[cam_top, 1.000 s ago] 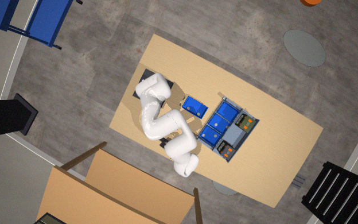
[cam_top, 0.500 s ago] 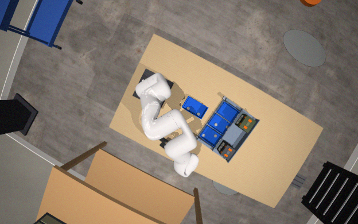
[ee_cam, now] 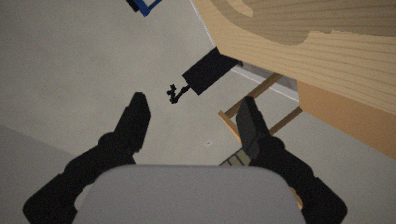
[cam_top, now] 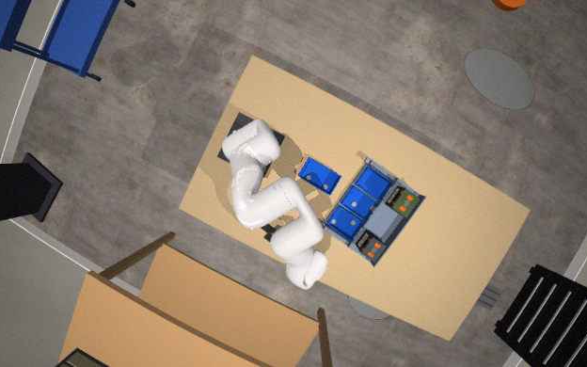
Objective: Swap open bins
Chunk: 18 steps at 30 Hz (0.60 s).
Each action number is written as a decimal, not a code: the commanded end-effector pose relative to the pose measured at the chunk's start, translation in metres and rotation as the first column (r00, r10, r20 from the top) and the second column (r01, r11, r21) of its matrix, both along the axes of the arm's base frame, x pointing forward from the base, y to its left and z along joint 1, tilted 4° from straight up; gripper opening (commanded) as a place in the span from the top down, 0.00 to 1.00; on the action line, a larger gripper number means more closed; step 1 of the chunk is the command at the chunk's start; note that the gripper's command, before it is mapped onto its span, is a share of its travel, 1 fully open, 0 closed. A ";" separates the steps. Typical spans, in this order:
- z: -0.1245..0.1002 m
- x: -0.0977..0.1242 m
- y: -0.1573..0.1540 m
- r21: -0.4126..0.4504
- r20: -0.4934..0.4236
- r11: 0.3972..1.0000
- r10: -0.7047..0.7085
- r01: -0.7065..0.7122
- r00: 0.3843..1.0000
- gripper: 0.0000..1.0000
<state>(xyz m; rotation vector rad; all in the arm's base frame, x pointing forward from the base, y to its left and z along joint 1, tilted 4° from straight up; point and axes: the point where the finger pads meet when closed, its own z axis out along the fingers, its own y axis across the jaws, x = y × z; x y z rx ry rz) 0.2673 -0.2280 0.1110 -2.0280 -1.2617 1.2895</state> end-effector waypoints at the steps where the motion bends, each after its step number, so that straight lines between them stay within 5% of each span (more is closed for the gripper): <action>1: 0.001 0.005 0.004 0.030 0.022 0.999 0.025 -0.026 0.999 0.00; 18: 0.000 0.031 0.039 0.225 0.162 0.947 0.194 -0.227 0.968 0.00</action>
